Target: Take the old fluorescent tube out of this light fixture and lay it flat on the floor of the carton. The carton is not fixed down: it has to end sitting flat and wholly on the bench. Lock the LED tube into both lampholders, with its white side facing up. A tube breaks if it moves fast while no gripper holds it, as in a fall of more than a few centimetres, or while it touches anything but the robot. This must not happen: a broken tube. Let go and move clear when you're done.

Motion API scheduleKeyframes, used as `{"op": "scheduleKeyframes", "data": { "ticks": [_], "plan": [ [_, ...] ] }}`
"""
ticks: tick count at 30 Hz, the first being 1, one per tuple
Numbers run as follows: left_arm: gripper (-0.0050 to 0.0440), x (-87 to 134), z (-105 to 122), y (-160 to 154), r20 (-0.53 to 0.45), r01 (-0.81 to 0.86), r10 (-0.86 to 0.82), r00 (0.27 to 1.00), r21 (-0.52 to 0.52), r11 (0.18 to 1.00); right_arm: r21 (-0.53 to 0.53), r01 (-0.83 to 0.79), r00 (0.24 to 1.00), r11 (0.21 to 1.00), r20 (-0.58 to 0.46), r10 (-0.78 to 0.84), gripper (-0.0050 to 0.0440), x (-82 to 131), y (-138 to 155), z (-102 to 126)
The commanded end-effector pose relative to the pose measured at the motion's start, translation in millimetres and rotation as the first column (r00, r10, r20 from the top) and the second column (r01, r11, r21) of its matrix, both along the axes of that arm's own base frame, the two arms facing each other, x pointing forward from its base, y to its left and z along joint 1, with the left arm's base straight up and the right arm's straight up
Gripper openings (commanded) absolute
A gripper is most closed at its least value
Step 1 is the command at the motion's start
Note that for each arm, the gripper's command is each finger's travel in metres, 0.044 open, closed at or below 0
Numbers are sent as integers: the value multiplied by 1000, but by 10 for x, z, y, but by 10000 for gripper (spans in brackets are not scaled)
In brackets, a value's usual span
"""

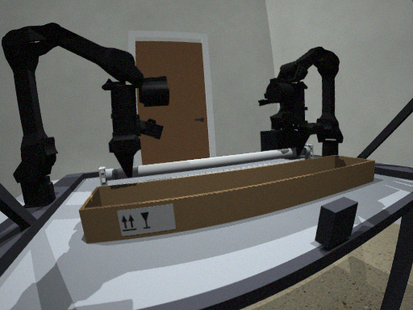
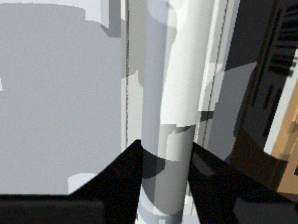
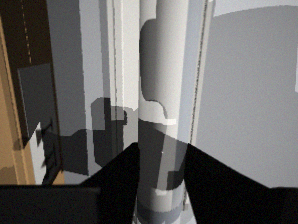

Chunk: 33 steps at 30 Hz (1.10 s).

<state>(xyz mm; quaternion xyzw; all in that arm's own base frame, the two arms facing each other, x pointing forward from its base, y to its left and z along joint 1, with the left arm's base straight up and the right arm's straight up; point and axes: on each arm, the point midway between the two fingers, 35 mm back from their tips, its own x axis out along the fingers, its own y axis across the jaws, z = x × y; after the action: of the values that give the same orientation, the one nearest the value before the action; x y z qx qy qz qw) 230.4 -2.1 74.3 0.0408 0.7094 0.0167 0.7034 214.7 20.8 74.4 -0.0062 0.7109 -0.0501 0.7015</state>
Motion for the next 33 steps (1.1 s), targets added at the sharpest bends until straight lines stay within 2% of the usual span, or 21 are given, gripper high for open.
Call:
{"op": "scheduleKeyframes", "data": {
  "ticks": [1,4,6,8,14,18,33],
  "plan": [
    [76,32,56,26,25,6,-4,1000,-105,994,104,0,999,995,35,-3,78,38,-37,49],
    [76,33,56,48,23,8,-4,1000,-176,984,175,-2,999,985,40,-5,78,38,-58,48],
    [76,33,56,48,23,8,-4,1000,-176,984,175,-2,999,985,40,-5,78,38,-58,48],
    [76,32,53,61,20,8,-4,1000,-219,976,219,-3,999,976,41,-6,78,36,-72,45],
    [76,32,46,104,16,9,-4,1000,-360,933,359,-9,999,933,51,-10,78,34,-115,36],
    [76,32,40,122,14,9,-4,1000,-419,908,418,-11,998,908,55,-13,78,33,-133,30],
    [76,33,37,132,12,9,-4,1000,-450,893,449,-13,998,893,56,-14,78,33,-143,27]
  ]
}}
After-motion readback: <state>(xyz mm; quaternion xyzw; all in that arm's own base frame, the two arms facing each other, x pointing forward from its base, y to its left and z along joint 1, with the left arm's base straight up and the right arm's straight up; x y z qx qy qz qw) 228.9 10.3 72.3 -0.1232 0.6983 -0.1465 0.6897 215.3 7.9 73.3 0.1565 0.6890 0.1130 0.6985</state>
